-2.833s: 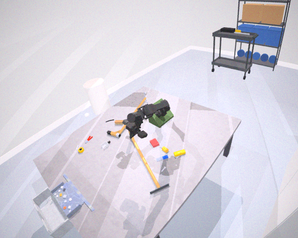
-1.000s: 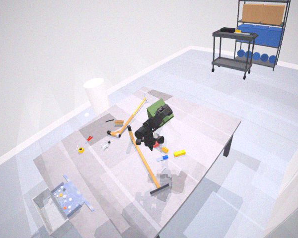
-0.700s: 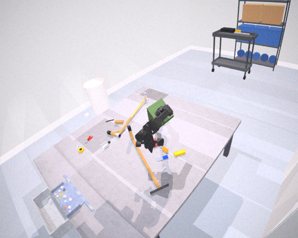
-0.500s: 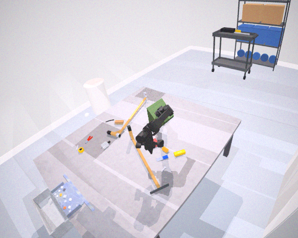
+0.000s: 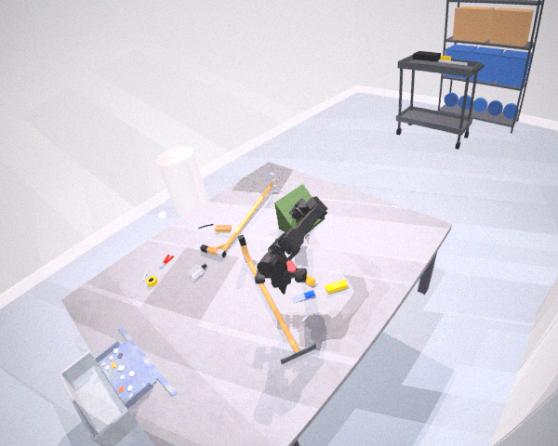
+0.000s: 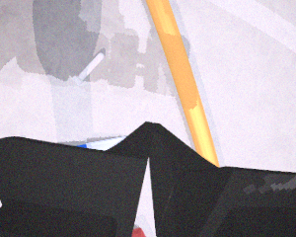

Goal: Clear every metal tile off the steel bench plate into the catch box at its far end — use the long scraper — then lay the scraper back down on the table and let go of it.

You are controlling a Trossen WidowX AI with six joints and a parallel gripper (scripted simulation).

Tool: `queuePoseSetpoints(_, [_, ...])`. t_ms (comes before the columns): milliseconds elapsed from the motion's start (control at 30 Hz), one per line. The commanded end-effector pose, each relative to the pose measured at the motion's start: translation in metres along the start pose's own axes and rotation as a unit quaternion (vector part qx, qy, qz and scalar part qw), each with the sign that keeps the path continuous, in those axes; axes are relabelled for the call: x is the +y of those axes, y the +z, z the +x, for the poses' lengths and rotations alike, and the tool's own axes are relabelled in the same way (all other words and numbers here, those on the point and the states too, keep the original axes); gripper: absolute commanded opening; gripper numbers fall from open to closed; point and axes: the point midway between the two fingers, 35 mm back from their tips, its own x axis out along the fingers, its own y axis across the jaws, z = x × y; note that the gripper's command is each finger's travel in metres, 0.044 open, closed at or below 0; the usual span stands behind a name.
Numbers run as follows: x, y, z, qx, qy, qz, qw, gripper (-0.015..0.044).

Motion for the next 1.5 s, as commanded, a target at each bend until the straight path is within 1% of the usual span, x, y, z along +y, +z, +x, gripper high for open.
queuePoseSetpoints(0, [0.0, -0.002, 0.007, 0.0, -0.004, 0.0, 1.0, 0.0])
queuePoseSetpoints(1467, [0.005, -0.023, 0.087, -0.004, -0.016, -0.004, 1.0, 0.0])
